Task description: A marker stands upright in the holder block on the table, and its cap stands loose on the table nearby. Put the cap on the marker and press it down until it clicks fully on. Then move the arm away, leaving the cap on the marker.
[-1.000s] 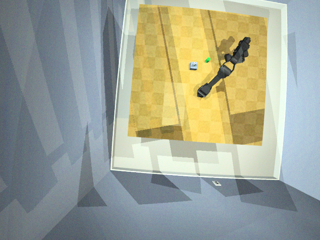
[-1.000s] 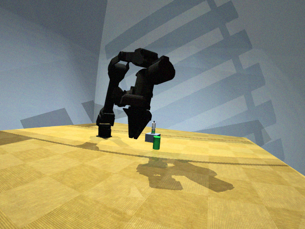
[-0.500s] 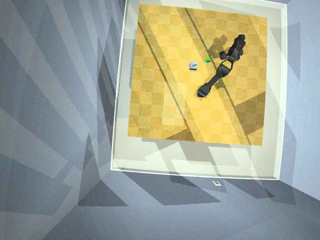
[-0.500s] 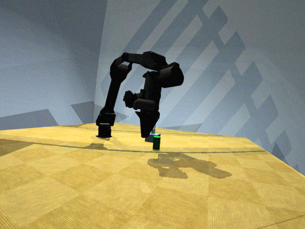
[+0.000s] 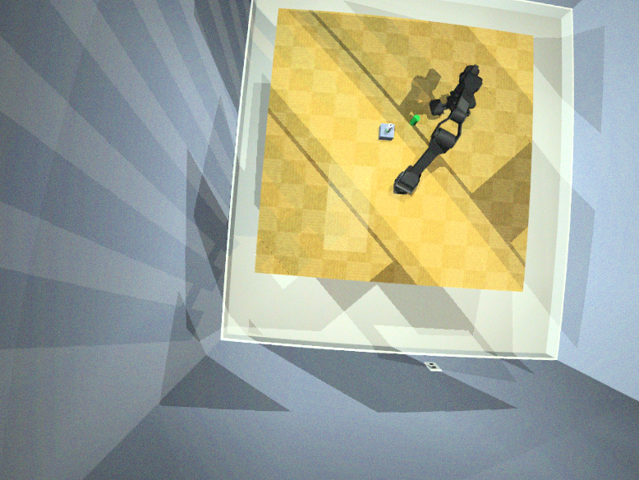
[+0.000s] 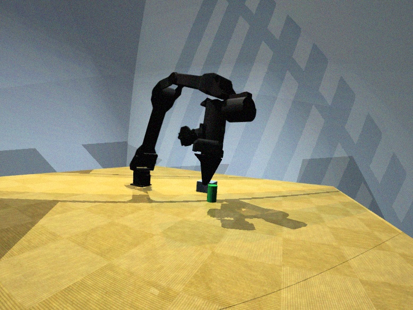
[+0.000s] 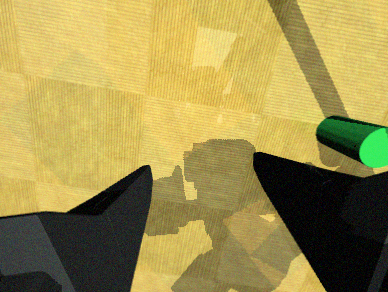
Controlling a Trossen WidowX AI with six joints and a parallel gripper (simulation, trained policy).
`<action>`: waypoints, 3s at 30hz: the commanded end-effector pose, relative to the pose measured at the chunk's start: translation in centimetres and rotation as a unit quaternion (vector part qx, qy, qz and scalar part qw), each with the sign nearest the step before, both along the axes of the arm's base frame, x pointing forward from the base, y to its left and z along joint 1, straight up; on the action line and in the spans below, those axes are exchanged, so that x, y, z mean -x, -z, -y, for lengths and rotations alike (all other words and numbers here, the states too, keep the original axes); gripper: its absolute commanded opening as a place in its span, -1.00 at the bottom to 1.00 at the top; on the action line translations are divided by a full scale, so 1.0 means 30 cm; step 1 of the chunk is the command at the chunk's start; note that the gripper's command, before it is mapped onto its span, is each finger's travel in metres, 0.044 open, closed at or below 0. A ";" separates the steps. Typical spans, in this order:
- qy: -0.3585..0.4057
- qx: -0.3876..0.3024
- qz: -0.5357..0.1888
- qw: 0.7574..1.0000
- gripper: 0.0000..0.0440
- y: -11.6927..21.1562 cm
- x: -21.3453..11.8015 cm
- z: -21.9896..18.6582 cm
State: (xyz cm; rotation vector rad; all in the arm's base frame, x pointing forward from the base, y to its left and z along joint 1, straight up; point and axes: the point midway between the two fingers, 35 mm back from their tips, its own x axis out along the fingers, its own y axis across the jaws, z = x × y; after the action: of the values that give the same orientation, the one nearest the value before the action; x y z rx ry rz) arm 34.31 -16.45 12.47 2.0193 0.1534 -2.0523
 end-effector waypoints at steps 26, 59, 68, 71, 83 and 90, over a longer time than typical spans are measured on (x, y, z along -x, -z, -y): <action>-0.019 -0.066 -0.031 0.997 0.39 0.001 0.005 -0.273; -0.086 -0.096 -0.096 0.987 0.23 0.164 0.076 -0.401; -0.111 -0.087 -0.101 0.985 -0.02 0.210 0.089 -0.401; -0.118 -0.080 -0.096 0.985 -0.37 0.200 0.087 -0.400; -0.150 -0.057 -0.054 0.986 -0.76 0.067 0.057 -0.432; -0.166 -0.056 -0.040 0.984 -0.75 -0.013 0.060 -0.490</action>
State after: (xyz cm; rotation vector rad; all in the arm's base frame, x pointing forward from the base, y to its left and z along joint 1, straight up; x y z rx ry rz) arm 32.57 -2.53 11.96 1.8201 0.5845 -1.9646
